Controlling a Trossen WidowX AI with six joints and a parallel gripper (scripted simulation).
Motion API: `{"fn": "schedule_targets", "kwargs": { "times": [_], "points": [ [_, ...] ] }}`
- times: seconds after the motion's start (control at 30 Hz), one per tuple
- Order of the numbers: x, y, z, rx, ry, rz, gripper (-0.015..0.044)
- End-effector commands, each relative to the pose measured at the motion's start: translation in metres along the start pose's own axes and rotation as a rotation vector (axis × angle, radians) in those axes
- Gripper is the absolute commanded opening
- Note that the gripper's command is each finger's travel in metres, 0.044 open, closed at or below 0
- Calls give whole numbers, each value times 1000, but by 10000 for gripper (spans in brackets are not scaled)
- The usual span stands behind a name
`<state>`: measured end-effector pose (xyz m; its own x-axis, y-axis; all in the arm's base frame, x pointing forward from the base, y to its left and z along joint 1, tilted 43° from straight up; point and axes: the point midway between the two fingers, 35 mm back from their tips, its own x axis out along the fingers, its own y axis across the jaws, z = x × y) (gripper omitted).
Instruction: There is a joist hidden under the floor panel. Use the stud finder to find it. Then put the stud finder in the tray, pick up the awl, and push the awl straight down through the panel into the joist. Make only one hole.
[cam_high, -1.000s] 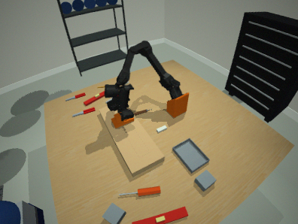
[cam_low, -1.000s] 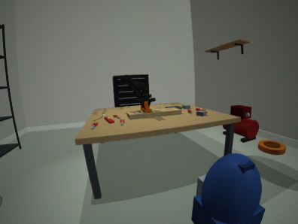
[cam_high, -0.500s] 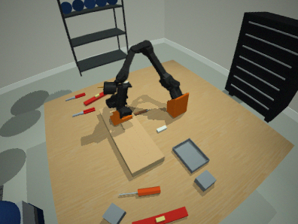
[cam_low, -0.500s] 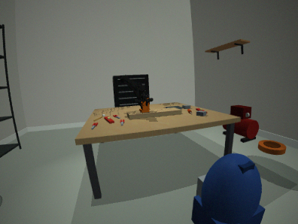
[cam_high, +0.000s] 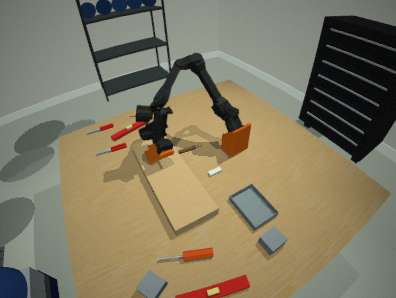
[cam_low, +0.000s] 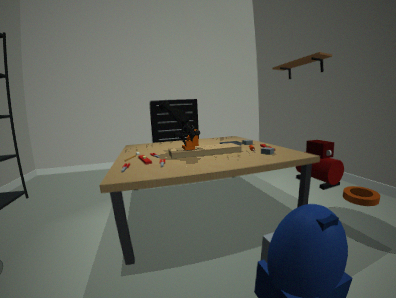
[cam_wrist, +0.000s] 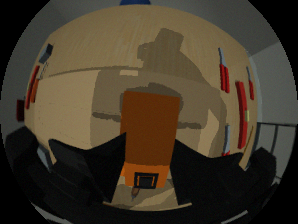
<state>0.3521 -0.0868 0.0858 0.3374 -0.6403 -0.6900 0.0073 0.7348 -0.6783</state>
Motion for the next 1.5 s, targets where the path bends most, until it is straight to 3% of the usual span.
{"fn": "schedule_targets", "kwargs": {
  "times": [0.0,1.47],
  "points": [
    [0,-13,0,8,3,-12,0],
    [-1,-72,0,3,-2,-5,0]
  ]
}}
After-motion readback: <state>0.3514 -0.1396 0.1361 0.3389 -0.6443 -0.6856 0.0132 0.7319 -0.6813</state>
